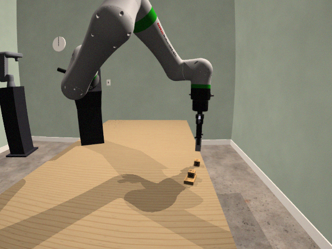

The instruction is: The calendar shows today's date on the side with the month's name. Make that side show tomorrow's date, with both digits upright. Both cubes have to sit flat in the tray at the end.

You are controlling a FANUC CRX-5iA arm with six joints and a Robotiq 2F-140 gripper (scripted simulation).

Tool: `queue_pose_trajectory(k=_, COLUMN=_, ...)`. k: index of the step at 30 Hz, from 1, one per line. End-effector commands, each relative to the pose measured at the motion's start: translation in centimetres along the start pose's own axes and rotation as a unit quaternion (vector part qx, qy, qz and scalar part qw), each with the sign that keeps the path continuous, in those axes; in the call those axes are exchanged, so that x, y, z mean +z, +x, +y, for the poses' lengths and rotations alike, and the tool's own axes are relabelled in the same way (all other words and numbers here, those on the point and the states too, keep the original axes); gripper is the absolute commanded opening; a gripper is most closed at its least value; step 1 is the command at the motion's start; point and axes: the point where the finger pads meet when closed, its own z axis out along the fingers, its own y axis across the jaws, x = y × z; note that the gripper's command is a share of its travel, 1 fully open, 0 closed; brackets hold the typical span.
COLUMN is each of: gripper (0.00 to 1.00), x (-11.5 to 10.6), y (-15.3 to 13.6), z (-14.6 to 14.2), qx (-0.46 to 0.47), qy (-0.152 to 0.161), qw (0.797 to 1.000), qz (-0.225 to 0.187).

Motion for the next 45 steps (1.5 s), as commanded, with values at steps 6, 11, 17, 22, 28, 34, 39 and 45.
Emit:
queue_pose_trajectory(k=6, gripper=0.35, x=0.0, y=0.0, z=0.0, qx=0.000, qy=0.000, qw=1.000, qz=0.000)
queue_pose_trajectory(k=11, gripper=0.35, x=0.0, y=0.0, z=0.0, qx=0.000, qy=0.000, qw=1.000, qz=0.000)
queue_pose_trajectory(k=17, gripper=0.35, x=0.1, y=0.0, z=0.0, qx=0.000, qy=0.000, qw=1.000, qz=0.000)
queue_pose_trajectory(k=22, gripper=0.35, x=0.3, y=0.0, z=0.0, qx=0.000, qy=0.000, qw=1.000, qz=0.000)
queue_pose_trajectory(k=28, gripper=0.35, x=0.9, y=0.0, z=0.0, qx=0.000, qy=0.000, qw=1.000, qz=0.000)
queue_pose_trajectory(k=34, gripper=0.35, x=1.5, y=0.0, z=0.0, qx=0.000, qy=0.000, qw=1.000, qz=0.000)
queue_pose_trajectory(k=39, gripper=0.35, x=2.2, y=0.0, z=0.0, qx=0.000, qy=0.000, qw=1.000, qz=0.000)
queue_pose_trajectory(k=45, gripper=0.35, x=3.2, y=0.0, z=0.0, qx=0.000, qy=0.000, qw=1.000, qz=0.000)
